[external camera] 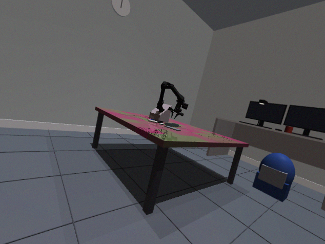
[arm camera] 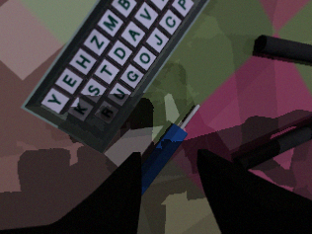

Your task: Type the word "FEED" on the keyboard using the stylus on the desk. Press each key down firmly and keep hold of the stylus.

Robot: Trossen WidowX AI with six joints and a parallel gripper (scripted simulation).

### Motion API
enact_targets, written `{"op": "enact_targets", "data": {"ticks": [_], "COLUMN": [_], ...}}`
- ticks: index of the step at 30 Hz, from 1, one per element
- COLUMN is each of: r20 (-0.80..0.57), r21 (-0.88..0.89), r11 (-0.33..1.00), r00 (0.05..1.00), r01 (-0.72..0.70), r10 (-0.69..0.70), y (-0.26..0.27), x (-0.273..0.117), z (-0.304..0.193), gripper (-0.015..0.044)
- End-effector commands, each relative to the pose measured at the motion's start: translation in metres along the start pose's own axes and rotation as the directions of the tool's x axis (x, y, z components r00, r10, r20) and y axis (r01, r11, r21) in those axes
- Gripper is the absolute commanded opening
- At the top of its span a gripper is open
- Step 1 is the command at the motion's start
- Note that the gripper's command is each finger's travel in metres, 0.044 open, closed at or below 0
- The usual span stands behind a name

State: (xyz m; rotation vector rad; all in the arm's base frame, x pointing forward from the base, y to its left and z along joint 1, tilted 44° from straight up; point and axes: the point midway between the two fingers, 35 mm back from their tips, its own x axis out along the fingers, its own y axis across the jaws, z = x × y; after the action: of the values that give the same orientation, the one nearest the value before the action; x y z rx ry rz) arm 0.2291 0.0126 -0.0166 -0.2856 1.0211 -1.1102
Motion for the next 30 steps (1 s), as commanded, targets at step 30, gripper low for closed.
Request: {"op": "enact_targets", "data": {"ticks": [30], "r20": [0.233], "r21": [0.659], "r11": [0.75], "r00": [0.962], "r01": [-0.05], "r10": [-0.141], "y": [-0.0087], "x": [0.0188], "z": [-0.0351], "gripper": [0.015]}}
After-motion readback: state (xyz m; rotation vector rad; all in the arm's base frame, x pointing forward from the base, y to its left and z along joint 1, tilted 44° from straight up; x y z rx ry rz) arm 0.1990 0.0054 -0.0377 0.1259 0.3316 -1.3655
